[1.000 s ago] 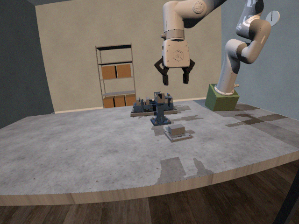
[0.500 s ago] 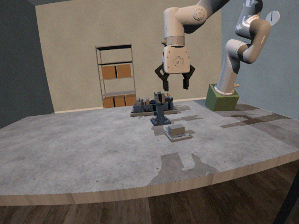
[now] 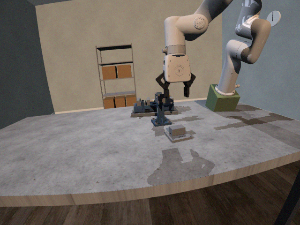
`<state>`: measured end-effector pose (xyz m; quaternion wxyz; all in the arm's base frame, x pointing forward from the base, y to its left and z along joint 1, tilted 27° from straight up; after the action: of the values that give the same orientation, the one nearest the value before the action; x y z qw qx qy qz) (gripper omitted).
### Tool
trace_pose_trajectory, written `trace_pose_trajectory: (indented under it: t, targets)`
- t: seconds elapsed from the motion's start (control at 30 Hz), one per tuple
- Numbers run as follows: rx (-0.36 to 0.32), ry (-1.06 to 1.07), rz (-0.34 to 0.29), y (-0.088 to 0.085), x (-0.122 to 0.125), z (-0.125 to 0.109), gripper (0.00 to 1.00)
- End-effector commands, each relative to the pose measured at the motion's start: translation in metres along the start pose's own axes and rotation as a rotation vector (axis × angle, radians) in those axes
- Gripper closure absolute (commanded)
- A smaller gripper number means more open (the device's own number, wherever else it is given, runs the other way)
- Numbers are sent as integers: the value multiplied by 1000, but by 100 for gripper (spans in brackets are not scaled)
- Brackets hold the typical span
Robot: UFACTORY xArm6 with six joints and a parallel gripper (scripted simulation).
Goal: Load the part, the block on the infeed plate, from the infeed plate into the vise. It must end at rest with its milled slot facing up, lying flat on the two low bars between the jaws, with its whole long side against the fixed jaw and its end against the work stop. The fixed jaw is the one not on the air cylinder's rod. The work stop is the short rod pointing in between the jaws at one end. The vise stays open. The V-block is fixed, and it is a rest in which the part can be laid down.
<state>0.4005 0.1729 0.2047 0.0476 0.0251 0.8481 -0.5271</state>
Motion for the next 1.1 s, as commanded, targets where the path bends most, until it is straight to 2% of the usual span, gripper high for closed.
trace_pose_trajectory:
  t: [0.0, 0.87, 1.07]
  targets:
    - [-1, -1, 3, 10, -1, 0, 11]
    - [-1, -1, 3, 77, -1, -1, 11]
    - [-1, -1, 3, 87, -1, -1, 11]
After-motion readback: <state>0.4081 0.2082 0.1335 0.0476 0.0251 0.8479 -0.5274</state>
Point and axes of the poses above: the point where the finger pads meet when closed, its own y axis out along the fingers, its own x axis across the jaws, z = x × y, the point moved 3 cm from there along -y, back along the fingers, and after that the axes turned 3 degrees about y, right-handed, at the moved point
